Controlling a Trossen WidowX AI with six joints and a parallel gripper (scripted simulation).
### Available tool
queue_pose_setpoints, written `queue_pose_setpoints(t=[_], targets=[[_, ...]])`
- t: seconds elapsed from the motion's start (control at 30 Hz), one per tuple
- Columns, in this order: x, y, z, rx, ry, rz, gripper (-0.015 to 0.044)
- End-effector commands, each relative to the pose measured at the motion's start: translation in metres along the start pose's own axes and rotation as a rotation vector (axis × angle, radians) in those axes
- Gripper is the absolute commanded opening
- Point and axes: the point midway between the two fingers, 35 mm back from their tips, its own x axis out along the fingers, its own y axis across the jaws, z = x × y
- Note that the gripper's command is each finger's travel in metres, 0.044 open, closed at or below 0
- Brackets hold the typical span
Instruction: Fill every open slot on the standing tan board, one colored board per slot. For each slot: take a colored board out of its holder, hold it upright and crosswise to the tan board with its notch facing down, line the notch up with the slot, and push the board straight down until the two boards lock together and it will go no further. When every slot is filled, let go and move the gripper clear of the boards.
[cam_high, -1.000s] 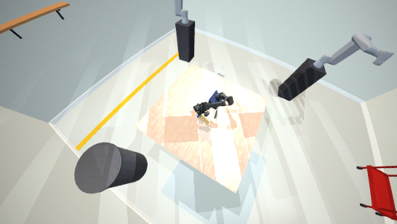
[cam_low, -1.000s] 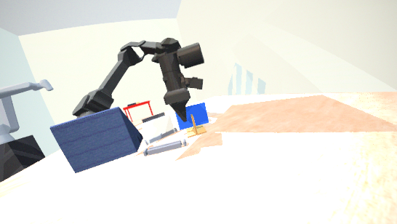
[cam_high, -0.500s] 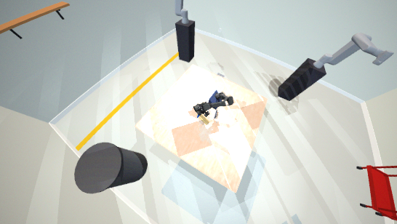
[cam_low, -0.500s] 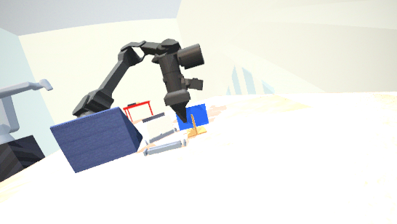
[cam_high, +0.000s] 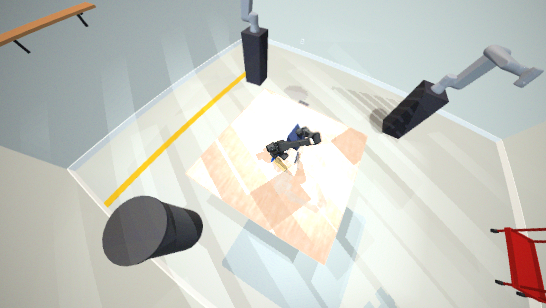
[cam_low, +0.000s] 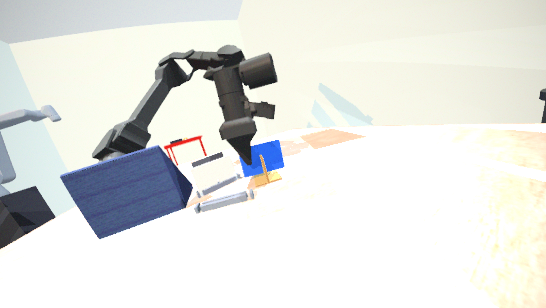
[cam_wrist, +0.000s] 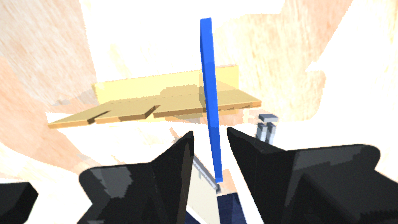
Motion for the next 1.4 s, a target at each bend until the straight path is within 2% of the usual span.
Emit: queue_pose_setpoints(t=[0.0, 0.07, 0.23, 0.27, 0.43, 0.77, 1.1, 1.27, 1.37], targets=[[-0.049, -0.003, 0.004, -0.003, -0.024, -0.009, 0.0167], [-0.07, -0.003, 0.001, -0.002, -0.024, -0.006, 0.0167], [-0.072, -0.005, 0.003, -0.002, -0.024, -0.006, 0.0167], [-0.074, -0.005, 0.004, -0.003, -0.03, -0.008, 0.0187], [-0.098, -0.005, 0.009, -0.029, -0.1, -0.033, 0.0187], [-0.118, 0.007, -0.107, -0.419, -0.021, -0.016, 0.0187], [-0.116, 0.009, -0.115, -0.452, -0.016, -0.01, 0.0187], [-0.06, 0.01, -0.115, -0.452, -0.017, -0.01, 0.0187], [-0.051, 0.01, -0.116, -0.453, -0.017, -0.008, 0.0187]])
